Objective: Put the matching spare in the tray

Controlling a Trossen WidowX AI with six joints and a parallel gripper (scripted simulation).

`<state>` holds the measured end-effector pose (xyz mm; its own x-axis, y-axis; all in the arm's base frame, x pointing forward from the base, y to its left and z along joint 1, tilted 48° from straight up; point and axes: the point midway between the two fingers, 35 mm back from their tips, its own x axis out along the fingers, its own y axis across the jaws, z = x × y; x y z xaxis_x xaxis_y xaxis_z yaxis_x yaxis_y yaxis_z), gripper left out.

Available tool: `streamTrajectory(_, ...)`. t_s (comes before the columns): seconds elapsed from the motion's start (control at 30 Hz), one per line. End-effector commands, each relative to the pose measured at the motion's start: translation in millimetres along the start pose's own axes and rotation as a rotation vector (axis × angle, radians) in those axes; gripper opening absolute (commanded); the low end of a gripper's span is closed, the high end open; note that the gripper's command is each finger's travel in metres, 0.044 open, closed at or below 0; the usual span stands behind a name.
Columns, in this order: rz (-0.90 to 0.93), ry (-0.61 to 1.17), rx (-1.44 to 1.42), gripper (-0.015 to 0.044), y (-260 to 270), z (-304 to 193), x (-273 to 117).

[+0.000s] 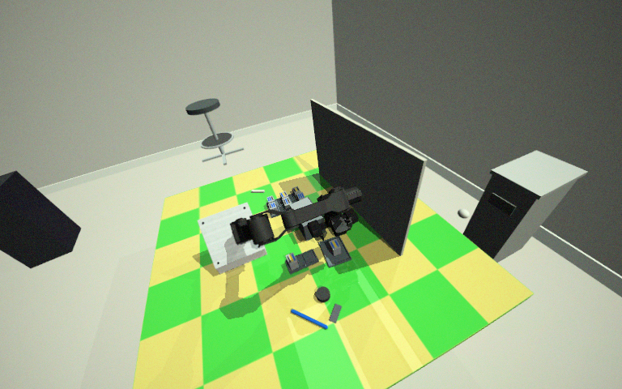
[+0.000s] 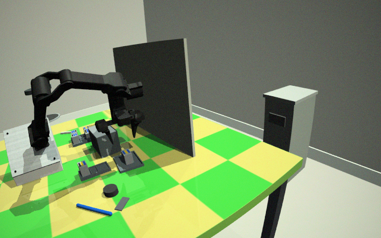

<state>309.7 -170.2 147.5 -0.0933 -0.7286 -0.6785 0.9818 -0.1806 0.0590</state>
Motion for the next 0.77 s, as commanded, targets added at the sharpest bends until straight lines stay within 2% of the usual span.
streamTrajectory(0.0,0.009,-0.01,0.008,0.044,-3.7,4.4,-37.5)
streamTrajectory(0.73,0.023,-0.004,0.005,0.044,-1.0,2.4,-34.9)
